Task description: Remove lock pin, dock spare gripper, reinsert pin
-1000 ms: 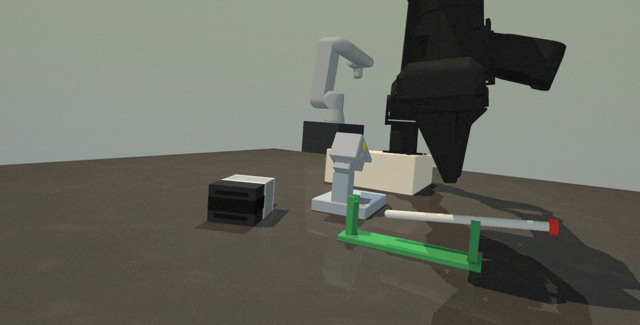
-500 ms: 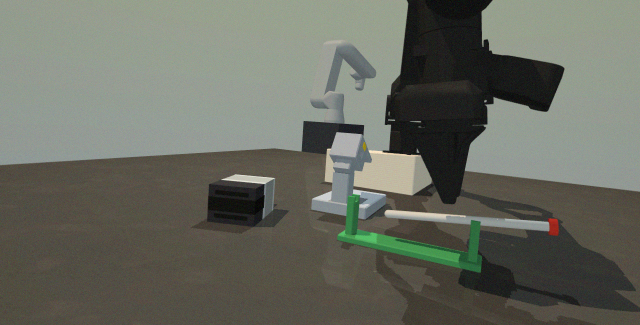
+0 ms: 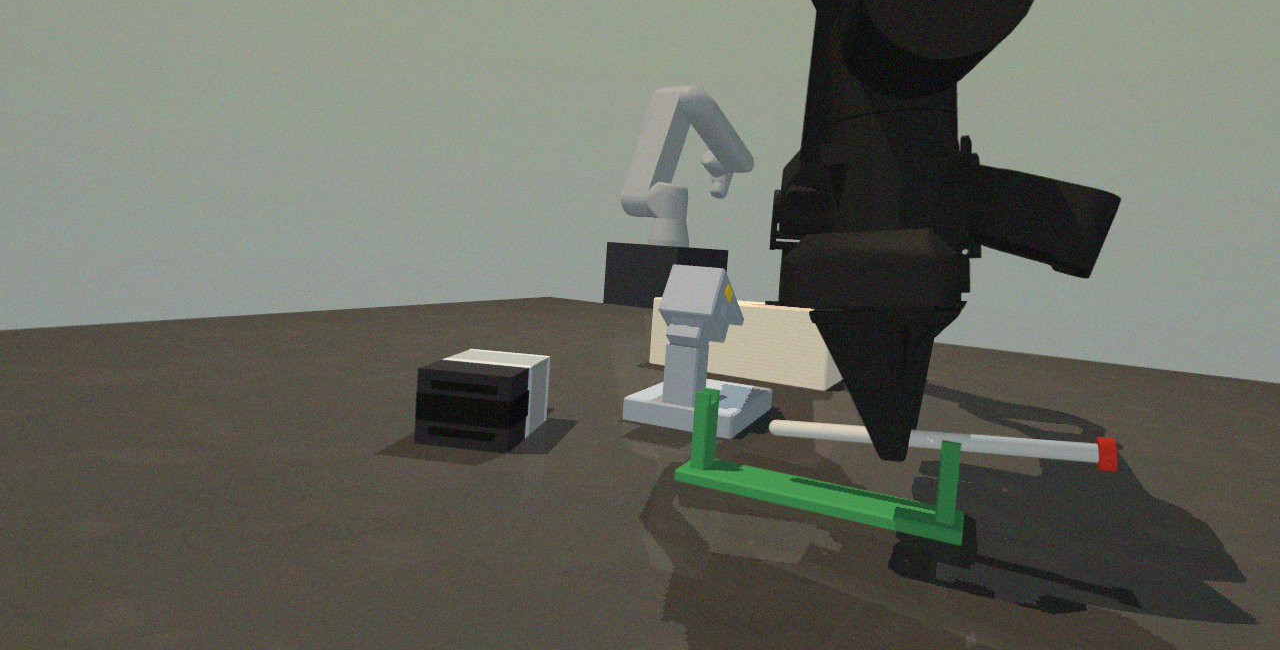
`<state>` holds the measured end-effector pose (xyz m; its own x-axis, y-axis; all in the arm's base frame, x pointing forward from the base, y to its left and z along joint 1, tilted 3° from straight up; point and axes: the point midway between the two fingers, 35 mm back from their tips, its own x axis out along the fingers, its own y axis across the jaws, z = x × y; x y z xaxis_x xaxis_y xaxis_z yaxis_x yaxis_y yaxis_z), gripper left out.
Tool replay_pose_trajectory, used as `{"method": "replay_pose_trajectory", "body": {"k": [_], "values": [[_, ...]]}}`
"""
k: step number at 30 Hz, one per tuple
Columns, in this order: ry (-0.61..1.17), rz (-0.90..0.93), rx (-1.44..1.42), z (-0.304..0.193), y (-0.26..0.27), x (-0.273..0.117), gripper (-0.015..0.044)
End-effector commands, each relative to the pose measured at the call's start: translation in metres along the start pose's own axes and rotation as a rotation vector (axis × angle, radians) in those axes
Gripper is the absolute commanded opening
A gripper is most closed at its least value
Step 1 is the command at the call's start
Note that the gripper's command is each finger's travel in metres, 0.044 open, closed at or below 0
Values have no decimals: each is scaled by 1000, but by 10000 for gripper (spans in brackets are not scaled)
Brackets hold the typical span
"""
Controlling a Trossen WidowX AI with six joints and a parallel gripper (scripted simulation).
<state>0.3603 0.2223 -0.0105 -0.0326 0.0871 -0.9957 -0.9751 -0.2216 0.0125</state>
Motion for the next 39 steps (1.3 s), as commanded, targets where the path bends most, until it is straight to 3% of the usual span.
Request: {"method": "replay_pose_trajectory", "body": {"k": [1,13,20,39], "values": [[6,5,-2,-2,2,10,180],[6,5,-2,-4,2,17,180],[6,5,-2,-4,2,17,0],[5,17,1,-2,4,1,0]]}}
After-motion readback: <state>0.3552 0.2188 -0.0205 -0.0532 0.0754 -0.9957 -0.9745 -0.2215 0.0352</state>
